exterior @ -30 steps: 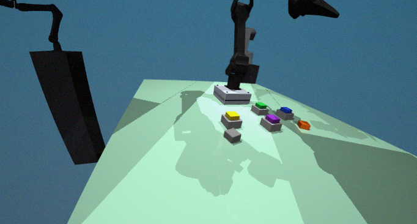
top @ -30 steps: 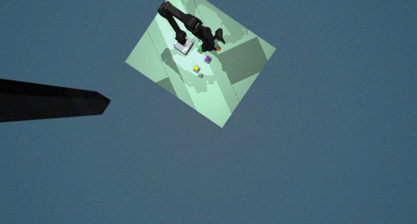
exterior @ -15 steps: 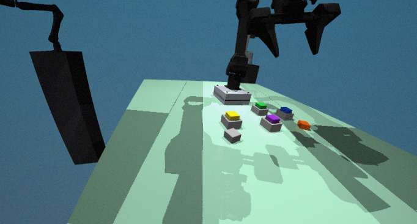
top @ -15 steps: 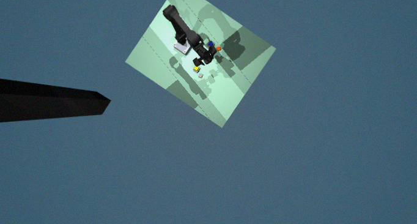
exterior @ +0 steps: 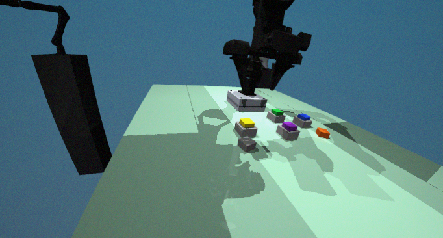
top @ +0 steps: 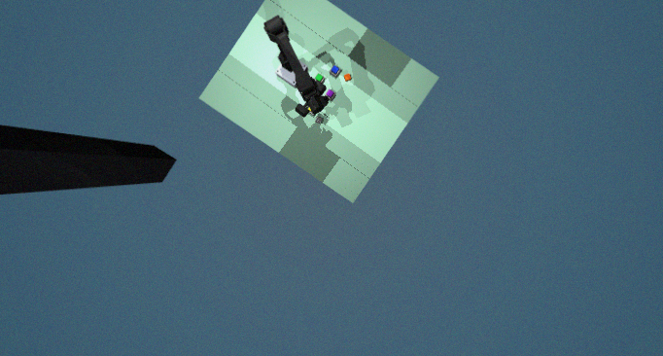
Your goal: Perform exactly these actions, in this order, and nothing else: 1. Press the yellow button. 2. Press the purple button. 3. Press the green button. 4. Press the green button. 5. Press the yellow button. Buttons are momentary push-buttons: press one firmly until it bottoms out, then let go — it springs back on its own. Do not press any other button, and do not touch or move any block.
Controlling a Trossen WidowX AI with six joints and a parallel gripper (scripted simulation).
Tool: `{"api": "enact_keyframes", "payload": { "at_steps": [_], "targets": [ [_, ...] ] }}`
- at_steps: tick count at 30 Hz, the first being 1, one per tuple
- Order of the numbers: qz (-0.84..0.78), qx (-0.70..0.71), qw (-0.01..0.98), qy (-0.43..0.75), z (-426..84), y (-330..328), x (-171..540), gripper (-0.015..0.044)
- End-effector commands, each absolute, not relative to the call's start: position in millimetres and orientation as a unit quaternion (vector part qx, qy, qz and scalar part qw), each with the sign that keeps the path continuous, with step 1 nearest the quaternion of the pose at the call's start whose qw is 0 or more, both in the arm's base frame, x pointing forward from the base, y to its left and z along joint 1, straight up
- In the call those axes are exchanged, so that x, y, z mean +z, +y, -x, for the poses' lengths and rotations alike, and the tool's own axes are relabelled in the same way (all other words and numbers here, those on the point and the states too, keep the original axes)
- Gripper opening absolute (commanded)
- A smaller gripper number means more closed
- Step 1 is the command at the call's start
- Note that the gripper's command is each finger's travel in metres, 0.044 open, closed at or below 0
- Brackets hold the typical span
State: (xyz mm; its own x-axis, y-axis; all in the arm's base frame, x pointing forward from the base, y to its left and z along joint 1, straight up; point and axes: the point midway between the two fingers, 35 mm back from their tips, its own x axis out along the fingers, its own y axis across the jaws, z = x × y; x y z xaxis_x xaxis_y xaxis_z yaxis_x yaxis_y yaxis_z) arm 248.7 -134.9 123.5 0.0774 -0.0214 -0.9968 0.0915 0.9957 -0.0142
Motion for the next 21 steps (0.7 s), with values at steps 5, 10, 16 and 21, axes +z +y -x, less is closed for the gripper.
{"api": "enact_keyframes", "payload": {
  "at_steps": [5,10,16,21],
  "targets": [
    [-0.008,-0.018,0.716,0.698,-238.5,-138.3,115.0,0.0400],
    [-0.008,-0.018,0.716,0.698,-240.9,-139.7,75.8,0.0295],
    [-0.008,-0.018,0.716,0.698,-239.9,-139.1,53.2,0.0138],
    [-0.008,-0.018,0.716,0.698,-239.9,-139.1,53.2,0.0020]
  ]
}}
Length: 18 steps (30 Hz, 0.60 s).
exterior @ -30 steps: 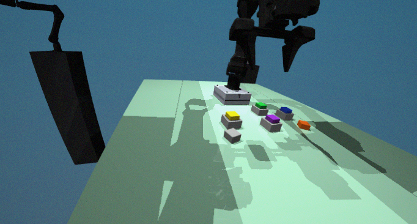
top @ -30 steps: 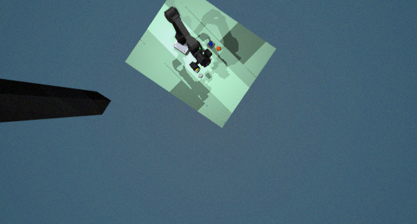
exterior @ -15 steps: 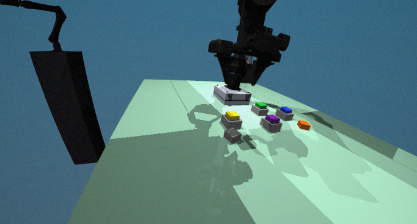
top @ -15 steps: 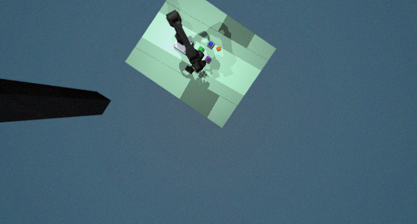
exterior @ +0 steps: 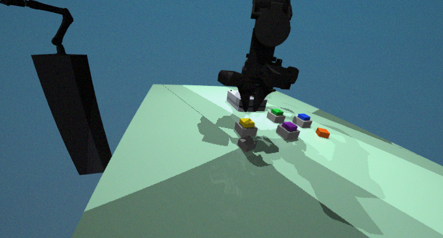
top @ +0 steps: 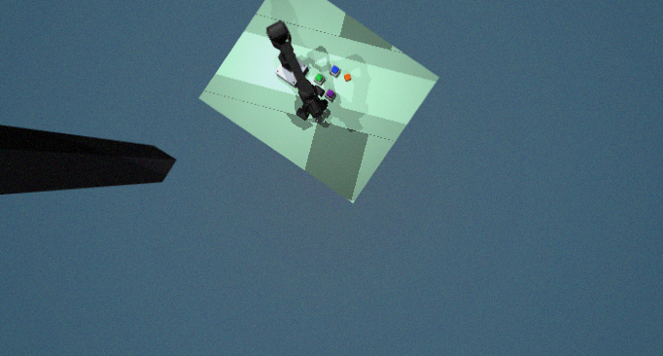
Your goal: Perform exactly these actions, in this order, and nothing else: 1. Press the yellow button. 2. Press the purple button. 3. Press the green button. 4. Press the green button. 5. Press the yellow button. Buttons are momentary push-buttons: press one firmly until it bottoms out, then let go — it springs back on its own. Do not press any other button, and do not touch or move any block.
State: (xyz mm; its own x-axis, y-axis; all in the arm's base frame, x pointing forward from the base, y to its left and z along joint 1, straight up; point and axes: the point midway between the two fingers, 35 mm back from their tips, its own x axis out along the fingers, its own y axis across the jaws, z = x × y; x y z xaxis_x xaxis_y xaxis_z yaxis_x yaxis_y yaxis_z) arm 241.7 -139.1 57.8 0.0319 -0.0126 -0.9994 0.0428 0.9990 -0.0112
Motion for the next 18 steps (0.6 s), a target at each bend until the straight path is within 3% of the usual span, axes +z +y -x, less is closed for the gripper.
{"api": "enact_keyframes", "payload": {
  "at_steps": [1,18],
  "targets": [
    [-0.008,-0.018,0.716,0.698,-239.9,-139.1,53.2,0.0020],
    [-0.008,-0.018,0.716,0.698,-240.4,-139.4,45.8,0.0020]
  ]
}}
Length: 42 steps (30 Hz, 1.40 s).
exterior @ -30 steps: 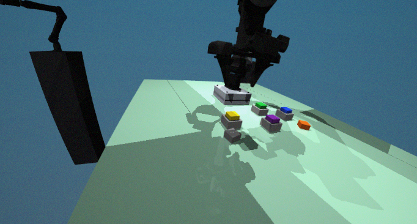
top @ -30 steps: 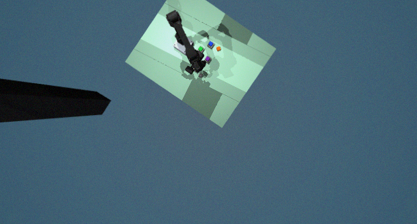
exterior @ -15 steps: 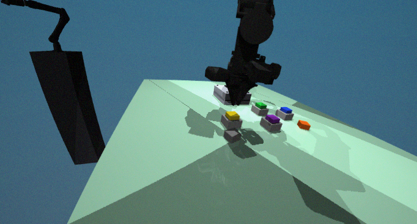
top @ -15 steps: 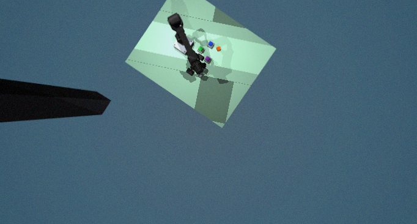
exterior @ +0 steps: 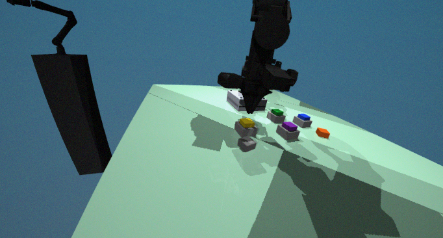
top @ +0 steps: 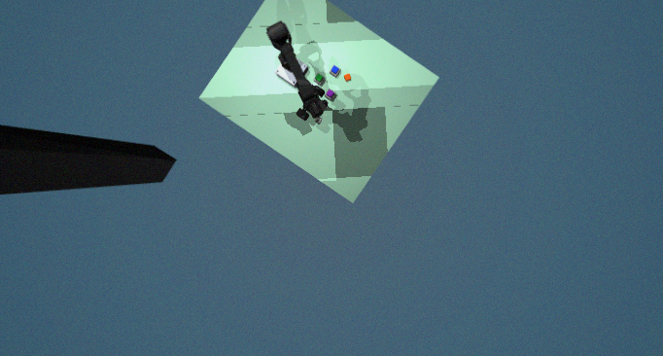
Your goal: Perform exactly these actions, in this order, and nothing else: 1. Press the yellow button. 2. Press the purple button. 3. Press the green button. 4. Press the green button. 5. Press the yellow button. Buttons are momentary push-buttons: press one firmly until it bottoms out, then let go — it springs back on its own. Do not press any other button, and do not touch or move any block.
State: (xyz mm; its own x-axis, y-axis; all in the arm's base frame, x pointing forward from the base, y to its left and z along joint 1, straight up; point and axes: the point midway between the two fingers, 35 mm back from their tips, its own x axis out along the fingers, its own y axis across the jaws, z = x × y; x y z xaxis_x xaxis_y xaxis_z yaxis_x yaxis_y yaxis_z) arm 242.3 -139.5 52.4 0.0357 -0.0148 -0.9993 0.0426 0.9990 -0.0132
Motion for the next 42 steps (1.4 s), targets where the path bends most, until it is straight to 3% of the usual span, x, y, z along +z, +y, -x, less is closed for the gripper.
{"api": "enact_keyframes", "payload": {
  "at_steps": [1,42],
  "targets": [
    [-0.008,-0.018,0.716,0.698,-240.4,-139.4,44.1,0.0020],
    [-0.008,-0.018,0.716,0.698,-240.5,-139.5,20.5,0.0020]
  ]
}}
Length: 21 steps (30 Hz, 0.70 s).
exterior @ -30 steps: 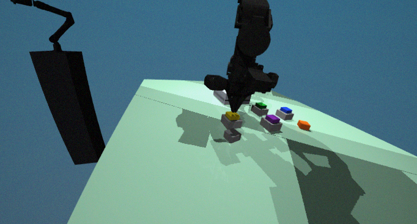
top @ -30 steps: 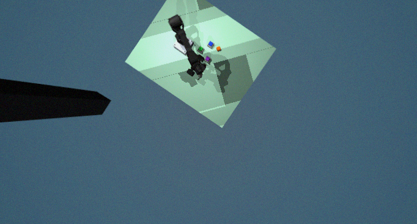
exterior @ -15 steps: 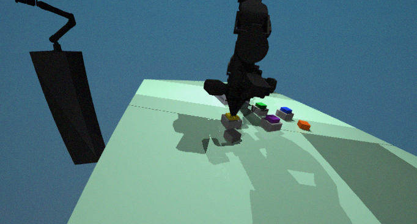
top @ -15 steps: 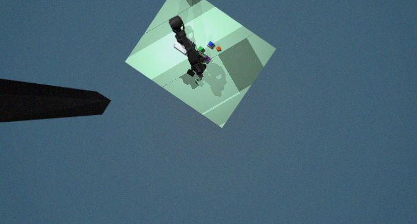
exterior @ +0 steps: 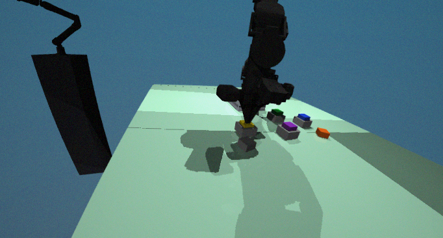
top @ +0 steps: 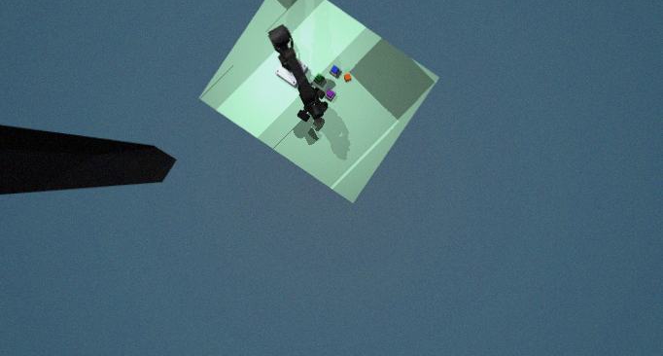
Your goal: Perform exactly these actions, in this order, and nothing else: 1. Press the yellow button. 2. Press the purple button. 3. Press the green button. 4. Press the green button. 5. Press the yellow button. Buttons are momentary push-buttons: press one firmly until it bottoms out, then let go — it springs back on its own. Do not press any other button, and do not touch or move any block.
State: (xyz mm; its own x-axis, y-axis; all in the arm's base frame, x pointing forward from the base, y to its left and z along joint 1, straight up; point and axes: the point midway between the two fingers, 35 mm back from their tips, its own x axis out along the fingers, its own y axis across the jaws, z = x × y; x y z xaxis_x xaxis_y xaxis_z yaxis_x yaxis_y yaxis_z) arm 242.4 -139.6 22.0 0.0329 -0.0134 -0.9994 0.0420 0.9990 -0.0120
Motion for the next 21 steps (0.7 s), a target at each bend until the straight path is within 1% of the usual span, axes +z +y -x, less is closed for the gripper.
{"api": "enact_keyframes", "payload": {
  "at_steps": [1,4,10,15,21],
  "targets": [
    [-0.010,-0.019,0.718,0.695,-242.4,-139.6,24.4,0.0020],
    [-0.008,-0.018,0.716,0.698,-240.2,-139.2,50.7,0.0020],
    [-0.008,-0.018,0.716,0.698,-240.1,-139.2,55.7,0.0020],
    [-0.008,-0.018,0.716,0.698,-238.8,-138.5,112.4,0.0020],
    [-0.008,-0.018,0.716,0.698,-238.5,-138.3,115.0,0.0020]
  ]
}}
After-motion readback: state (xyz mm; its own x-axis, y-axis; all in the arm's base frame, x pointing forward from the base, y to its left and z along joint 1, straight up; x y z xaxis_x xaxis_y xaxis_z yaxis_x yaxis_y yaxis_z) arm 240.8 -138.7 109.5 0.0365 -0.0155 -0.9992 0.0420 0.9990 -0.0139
